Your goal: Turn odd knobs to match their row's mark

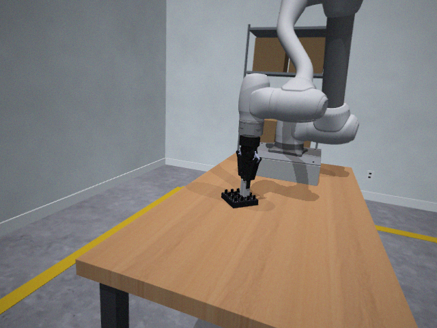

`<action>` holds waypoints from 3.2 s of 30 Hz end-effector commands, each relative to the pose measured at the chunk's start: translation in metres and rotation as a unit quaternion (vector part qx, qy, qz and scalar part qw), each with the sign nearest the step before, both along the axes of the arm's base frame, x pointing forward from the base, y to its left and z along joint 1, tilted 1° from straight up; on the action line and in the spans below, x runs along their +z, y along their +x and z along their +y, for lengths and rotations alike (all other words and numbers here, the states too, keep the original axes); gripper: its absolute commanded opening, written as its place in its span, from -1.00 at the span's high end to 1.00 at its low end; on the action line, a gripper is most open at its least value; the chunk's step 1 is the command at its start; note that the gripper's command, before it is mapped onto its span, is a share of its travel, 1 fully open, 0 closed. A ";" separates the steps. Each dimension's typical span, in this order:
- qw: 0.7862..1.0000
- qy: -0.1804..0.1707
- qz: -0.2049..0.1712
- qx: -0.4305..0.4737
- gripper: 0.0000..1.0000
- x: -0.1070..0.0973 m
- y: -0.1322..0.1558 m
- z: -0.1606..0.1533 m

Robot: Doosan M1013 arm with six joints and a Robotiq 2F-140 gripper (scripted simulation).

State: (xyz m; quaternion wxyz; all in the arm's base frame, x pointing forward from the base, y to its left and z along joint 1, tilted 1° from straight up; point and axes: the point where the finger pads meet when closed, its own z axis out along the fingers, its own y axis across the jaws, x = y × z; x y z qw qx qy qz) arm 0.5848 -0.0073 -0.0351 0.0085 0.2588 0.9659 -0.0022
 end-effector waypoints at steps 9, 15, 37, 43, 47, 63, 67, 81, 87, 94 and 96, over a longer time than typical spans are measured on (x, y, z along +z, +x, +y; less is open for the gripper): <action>0.998 0.000 -0.001 -0.061 0.90 0.000 0.000 0.000; 0.997 0.000 -0.001 -0.076 0.90 0.000 0.000 0.000; 0.996 0.000 -0.001 -0.086 0.90 0.000 0.000 0.000; 0.996 0.000 -0.001 -0.086 0.77 0.000 0.000 0.000; 0.996 0.000 -0.001 -0.086 0.77 0.000 0.000 0.000; 0.996 0.000 -0.001 -0.086 0.77 0.000 0.000 0.000; 0.996 0.000 -0.001 -0.086 0.77 0.004 0.000 0.000; 0.996 0.000 -0.001 -0.086 0.77 0.034 0.000 0.000; 0.996 0.000 -0.001 -0.086 0.77 0.038 -0.001 0.000; 0.996 0.000 -0.001 -0.086 0.77 0.038 -0.001 0.000; 0.996 0.000 -0.001 -0.086 0.77 0.038 -0.001 0.000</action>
